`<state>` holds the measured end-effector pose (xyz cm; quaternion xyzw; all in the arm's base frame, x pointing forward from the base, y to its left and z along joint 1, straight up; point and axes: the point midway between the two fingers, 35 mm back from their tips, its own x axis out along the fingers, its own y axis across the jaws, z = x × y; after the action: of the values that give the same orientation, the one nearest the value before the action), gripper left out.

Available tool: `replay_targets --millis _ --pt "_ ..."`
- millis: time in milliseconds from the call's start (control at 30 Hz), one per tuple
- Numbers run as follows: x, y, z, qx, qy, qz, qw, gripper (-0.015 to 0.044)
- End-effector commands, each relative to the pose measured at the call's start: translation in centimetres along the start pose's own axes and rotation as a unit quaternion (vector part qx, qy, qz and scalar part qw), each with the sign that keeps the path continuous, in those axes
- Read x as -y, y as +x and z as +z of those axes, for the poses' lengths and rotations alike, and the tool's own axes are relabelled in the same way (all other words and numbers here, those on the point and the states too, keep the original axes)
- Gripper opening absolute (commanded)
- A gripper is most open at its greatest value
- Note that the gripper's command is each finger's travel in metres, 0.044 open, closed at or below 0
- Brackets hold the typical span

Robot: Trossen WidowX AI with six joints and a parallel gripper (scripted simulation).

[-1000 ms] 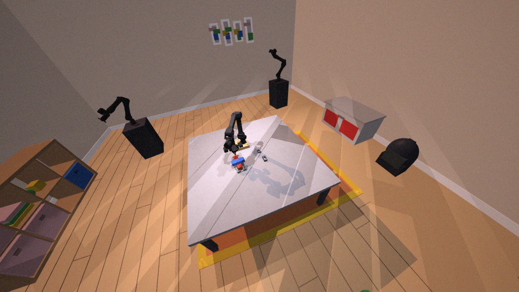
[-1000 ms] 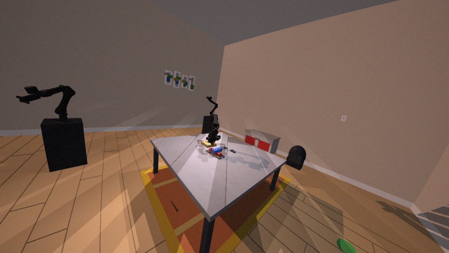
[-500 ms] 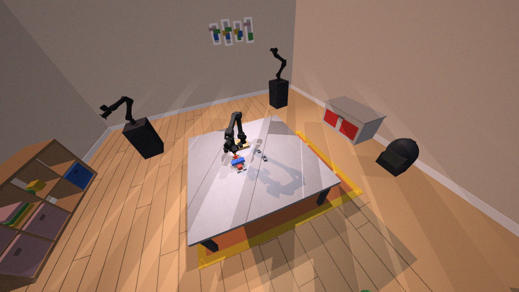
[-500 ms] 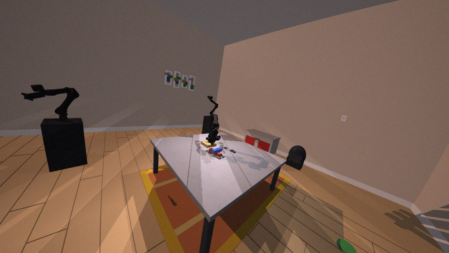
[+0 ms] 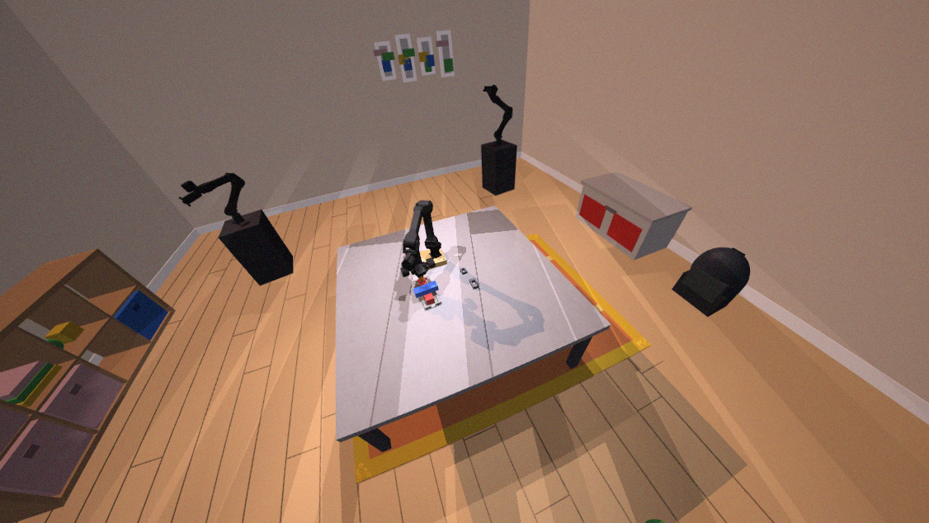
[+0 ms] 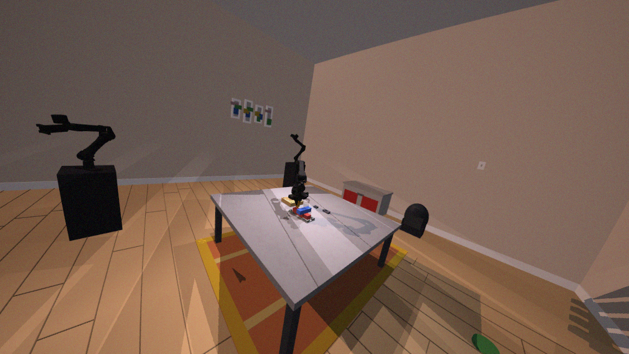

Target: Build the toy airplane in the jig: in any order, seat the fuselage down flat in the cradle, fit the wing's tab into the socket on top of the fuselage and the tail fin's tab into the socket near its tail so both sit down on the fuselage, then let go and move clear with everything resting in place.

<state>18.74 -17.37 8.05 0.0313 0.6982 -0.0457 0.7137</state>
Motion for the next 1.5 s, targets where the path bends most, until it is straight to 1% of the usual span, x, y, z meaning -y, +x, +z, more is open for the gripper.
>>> replay_targets --millis 0,300,467,500,633,967,1233,1300,1467 --pt "-0.1 0.8 0.0 -0.001 -0.002 0.002 1.000 0.0065" --pt "-0.1 1.6 -0.1 -0.001 -0.002 0.003 1.000 0.0065" --pt "-0.1 1.4 -0.1 -0.002 0.000 0.001 1.000 0.0031" --pt "-0.1 1.4 -0.1 -0.002 0.000 0.001 1.000 0.0005" --pt "-0.1 1.4 -0.1 -0.002 0.000 0.001 1.000 0.0000" --pt "-0.1 1.4 -0.1 -0.002 0.000 0.001 1.000 0.0260" --pt "-0.1 1.2 -0.1 -0.001 0.000 0.001 1.000 0.0260" --pt "0.1 -0.4 0.1 -0.001 -0.001 0.001 1.000 0.0260" --pt "0.1 -6.8 0.1 -0.001 -0.002 0.002 1.000 0.0260"
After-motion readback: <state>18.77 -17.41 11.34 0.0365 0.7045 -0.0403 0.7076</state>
